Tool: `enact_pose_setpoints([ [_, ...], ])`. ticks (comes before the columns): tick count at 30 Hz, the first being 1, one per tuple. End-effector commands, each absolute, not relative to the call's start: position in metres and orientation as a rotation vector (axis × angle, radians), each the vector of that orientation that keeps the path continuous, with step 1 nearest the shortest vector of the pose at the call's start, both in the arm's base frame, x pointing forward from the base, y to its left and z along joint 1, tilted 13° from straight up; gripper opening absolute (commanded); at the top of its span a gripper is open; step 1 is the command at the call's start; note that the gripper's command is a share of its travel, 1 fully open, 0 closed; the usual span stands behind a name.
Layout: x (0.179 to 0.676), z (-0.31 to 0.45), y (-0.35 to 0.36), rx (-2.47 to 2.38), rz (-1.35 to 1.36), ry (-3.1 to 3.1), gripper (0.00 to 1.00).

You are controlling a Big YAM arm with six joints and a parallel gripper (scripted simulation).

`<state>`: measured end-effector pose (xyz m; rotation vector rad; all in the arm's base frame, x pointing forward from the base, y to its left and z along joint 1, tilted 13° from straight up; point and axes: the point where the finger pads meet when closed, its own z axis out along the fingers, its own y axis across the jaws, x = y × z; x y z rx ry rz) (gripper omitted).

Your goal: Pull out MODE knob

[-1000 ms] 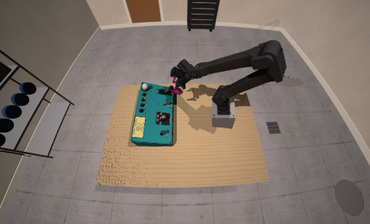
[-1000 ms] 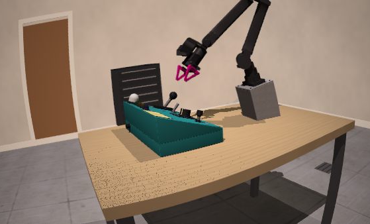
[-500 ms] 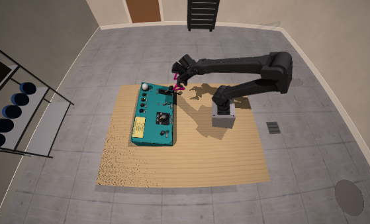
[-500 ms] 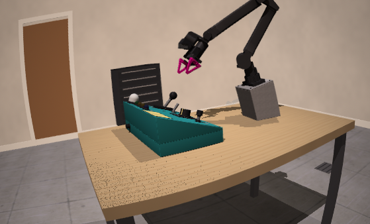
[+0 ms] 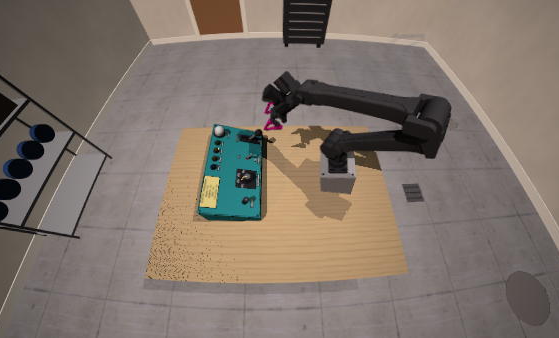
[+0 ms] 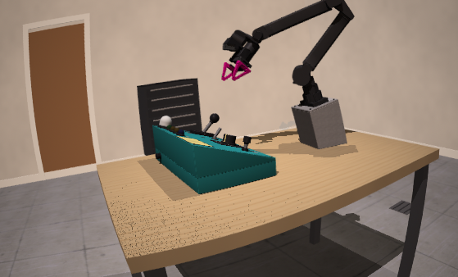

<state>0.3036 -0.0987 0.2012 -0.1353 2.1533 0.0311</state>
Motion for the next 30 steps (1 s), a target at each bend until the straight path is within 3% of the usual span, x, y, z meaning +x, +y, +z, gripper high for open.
enact_pose_setpoints([
  [1,0.313,0.237,-0.109,-0.161,-0.006,2.119,1.00],
  [17,0.321,0.238,-0.095,-0.154,0.034,2.139,1.00],
  [30,0.368,0.205,0.016,-0.108,0.181,2.397,1.00],
])
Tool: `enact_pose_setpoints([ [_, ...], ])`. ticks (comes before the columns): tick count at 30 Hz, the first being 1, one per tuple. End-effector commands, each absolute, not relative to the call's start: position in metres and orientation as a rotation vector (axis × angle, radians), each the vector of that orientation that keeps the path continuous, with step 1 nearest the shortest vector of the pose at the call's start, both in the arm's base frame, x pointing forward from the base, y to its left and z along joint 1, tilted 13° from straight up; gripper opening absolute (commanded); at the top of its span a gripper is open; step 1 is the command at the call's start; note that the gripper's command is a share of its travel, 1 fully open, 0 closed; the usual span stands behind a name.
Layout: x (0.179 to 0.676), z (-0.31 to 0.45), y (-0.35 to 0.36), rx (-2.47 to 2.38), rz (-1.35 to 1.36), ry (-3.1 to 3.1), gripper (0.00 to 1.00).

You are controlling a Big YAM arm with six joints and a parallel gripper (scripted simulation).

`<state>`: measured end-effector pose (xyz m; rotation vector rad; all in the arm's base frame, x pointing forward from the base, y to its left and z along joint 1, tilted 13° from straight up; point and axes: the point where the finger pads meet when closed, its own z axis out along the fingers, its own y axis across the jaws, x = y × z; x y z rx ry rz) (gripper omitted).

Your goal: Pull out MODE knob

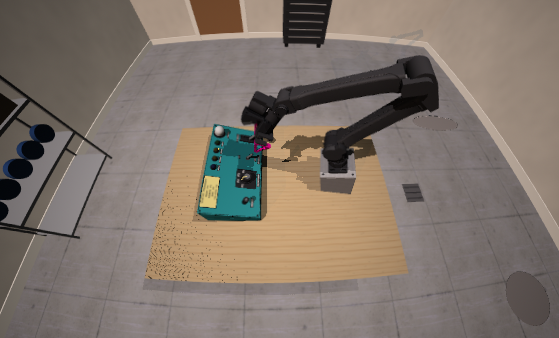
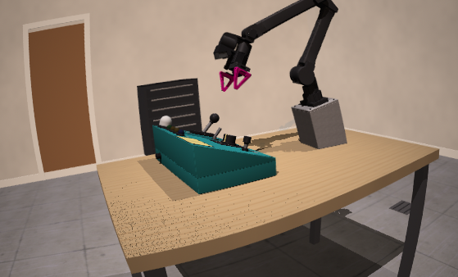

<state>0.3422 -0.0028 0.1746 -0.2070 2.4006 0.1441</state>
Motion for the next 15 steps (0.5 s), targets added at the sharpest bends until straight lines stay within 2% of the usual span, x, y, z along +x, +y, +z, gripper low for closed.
enact_pose_setpoints([
  [1,0.371,0.201,0.030,-0.107,0.182,2.422,1.00],
  [3,0.371,0.201,0.030,-0.107,0.182,2.422,1.00],
  [7,0.375,0.189,0.093,-0.113,0.158,2.502,1.00],
  [15,0.363,0.176,0.173,-0.139,0.088,2.548,1.00],
])
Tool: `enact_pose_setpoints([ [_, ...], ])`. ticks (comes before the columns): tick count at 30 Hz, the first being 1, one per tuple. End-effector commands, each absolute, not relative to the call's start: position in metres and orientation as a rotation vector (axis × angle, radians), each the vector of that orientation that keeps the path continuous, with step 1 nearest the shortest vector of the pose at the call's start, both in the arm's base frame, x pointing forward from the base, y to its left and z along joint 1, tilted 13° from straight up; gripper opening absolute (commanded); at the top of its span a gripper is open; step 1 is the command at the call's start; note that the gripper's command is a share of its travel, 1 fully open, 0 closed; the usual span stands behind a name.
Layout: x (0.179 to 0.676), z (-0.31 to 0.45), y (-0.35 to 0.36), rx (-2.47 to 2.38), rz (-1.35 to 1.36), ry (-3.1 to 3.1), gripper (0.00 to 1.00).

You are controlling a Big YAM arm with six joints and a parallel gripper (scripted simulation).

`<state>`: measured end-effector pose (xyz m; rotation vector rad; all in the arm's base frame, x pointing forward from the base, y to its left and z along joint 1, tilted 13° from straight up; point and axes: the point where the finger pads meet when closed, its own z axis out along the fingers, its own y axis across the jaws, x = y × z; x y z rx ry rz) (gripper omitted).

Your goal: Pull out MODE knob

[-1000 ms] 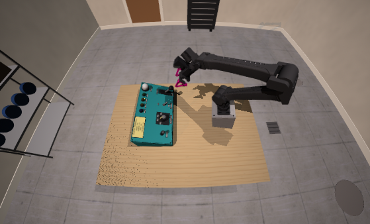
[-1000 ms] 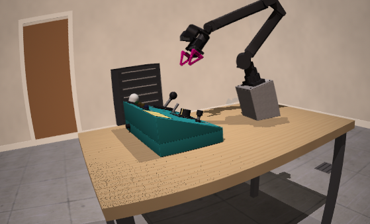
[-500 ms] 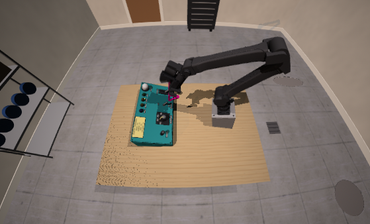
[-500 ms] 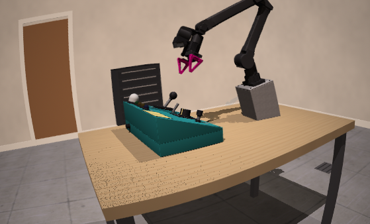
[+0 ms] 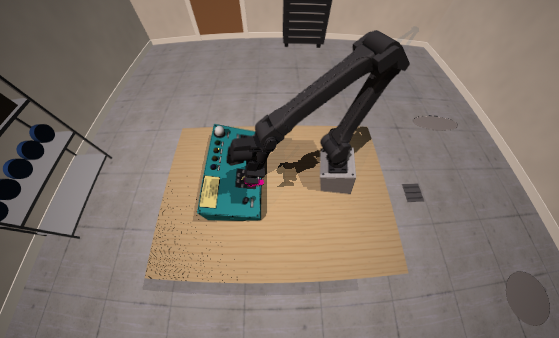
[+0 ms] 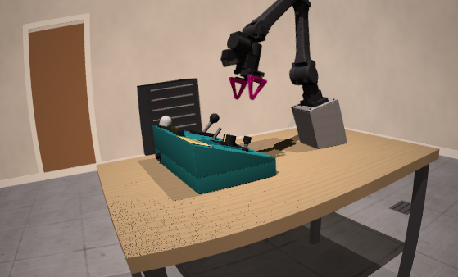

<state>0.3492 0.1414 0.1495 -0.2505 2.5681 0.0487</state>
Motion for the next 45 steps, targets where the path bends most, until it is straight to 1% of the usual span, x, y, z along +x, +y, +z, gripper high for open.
enact_pose_setpoints([
  [1,0.360,0.174,0.183,-0.143,0.078,2.549,1.00],
  [3,0.355,0.172,0.199,-0.150,0.061,2.549,1.00],
  [9,0.349,0.170,0.216,-0.159,0.044,2.546,1.00],
  [16,0.352,0.174,0.211,-0.132,0.041,2.538,1.00],
  [17,0.351,0.174,0.214,-0.141,0.045,2.538,0.70],
  [45,0.350,0.174,0.215,-0.150,0.045,2.536,0.70],
])
